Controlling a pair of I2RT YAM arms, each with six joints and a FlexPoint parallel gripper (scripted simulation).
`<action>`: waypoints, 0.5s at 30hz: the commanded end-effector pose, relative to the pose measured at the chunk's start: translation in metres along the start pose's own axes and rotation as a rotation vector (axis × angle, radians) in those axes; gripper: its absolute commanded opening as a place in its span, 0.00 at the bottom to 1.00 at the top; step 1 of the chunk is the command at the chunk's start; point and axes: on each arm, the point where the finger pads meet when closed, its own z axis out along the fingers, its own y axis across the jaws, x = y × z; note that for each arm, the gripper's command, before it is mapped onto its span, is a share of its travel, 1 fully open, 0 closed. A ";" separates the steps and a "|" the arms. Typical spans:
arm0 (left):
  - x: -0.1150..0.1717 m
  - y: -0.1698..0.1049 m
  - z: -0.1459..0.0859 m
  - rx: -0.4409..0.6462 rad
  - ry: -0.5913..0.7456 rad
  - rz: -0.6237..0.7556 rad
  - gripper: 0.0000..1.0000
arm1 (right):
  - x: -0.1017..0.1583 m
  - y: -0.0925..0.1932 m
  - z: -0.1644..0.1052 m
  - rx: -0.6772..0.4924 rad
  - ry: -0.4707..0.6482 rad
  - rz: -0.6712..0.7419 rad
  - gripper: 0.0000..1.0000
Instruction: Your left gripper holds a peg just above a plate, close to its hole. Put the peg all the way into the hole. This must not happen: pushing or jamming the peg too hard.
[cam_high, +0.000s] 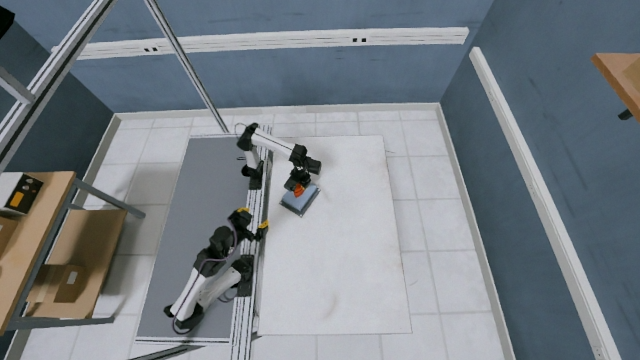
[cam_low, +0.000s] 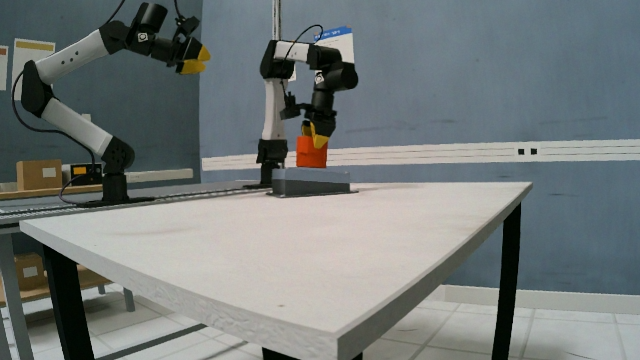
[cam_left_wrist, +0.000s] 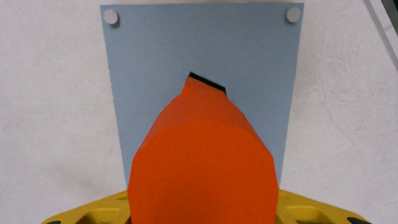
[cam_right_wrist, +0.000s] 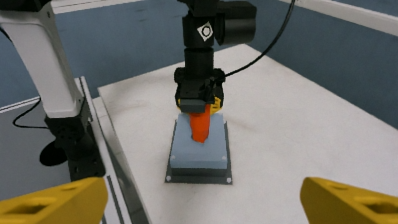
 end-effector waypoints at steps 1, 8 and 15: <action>-0.005 0.004 -0.006 -0.051 -0.009 0.022 0.34 | 0.008 0.002 0.002 -0.006 0.027 0.011 1.00; -0.002 0.003 0.002 -0.033 -0.016 0.013 0.34 | 0.008 0.002 0.002 -0.006 0.027 0.011 1.00; -0.002 0.003 0.005 -0.037 -0.016 0.011 0.34 | 0.008 0.002 0.002 -0.006 0.027 0.011 1.00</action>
